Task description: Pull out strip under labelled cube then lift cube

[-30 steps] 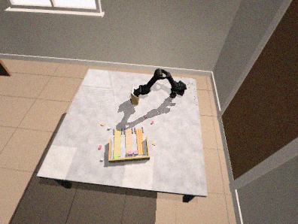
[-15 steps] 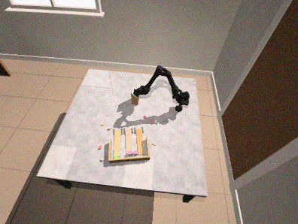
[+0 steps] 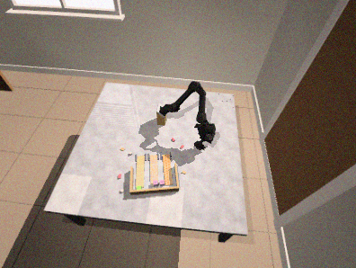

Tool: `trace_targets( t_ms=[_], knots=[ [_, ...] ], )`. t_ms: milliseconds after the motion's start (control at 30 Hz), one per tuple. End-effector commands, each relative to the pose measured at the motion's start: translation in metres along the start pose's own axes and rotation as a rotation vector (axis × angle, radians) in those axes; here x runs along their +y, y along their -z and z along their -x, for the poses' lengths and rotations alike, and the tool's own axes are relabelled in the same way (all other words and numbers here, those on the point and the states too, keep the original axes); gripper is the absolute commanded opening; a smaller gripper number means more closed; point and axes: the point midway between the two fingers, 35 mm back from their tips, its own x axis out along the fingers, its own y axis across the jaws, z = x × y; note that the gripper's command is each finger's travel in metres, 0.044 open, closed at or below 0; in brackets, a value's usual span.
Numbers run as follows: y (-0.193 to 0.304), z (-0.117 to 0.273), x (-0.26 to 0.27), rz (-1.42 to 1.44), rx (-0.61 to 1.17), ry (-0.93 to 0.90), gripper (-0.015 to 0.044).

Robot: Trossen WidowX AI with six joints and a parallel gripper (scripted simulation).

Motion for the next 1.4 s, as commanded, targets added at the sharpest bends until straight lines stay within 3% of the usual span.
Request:
trace_targets(
  t_ms=[0,400,800,1367],
  knots=[
    [0.0,0.016,-0.052,-0.072,-0.033,0.085,0.04],
    [0.037,0.128,-0.222,-0.335,-0.21,0.395,0.04],
    [0.123,0.27,-0.292,-0.601,-0.483,0.635,0.04],
    [0.129,0.277,-0.293,-0.614,-0.501,0.646,0.04]
  ],
)
